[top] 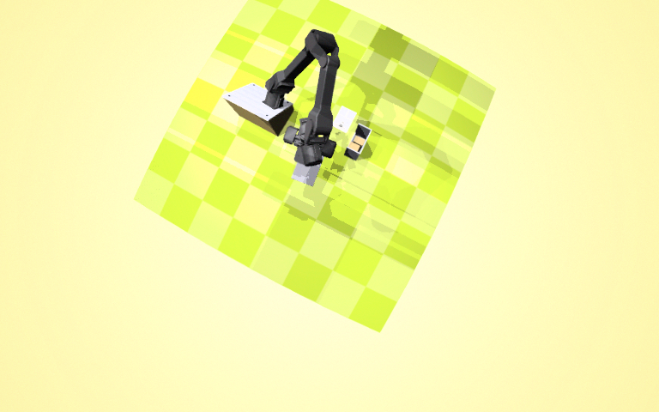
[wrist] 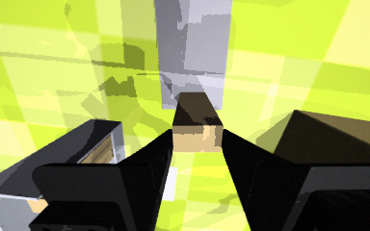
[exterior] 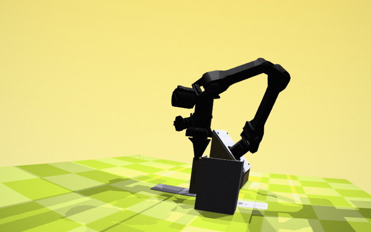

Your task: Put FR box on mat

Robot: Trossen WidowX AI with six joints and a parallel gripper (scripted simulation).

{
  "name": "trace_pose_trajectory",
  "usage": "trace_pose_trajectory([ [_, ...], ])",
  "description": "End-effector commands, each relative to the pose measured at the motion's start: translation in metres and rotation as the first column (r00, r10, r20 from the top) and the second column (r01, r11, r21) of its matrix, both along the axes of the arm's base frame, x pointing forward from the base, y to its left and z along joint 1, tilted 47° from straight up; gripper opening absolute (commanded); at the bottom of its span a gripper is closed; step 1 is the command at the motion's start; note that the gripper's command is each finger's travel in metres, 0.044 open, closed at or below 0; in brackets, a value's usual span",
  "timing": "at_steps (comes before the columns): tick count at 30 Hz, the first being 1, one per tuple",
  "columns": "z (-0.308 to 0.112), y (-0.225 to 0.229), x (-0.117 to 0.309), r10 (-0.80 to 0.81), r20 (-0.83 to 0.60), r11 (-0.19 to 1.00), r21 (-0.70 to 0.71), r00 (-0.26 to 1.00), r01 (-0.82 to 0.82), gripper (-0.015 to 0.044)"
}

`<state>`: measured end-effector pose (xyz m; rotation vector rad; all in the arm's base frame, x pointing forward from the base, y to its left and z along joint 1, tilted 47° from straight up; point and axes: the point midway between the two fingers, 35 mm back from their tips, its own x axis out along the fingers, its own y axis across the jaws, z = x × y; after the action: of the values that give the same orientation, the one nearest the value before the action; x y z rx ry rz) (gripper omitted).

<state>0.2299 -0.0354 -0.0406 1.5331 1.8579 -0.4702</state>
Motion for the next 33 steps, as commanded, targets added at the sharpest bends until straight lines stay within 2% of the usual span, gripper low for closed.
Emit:
trace_pose_trajectory([
  [1,-0.001,-0.001,-0.006,-0.03,0.029,0.999,0.017,0.999,0.029,0.0152],
  [12,-0.003,-0.005,-0.024,-0.121,0.105,0.992,0.056,0.987,0.116,0.0152],
  [33,0.014,-0.024,-0.021,-0.123,0.106,0.992,0.055,0.987,0.117,0.0152],
])
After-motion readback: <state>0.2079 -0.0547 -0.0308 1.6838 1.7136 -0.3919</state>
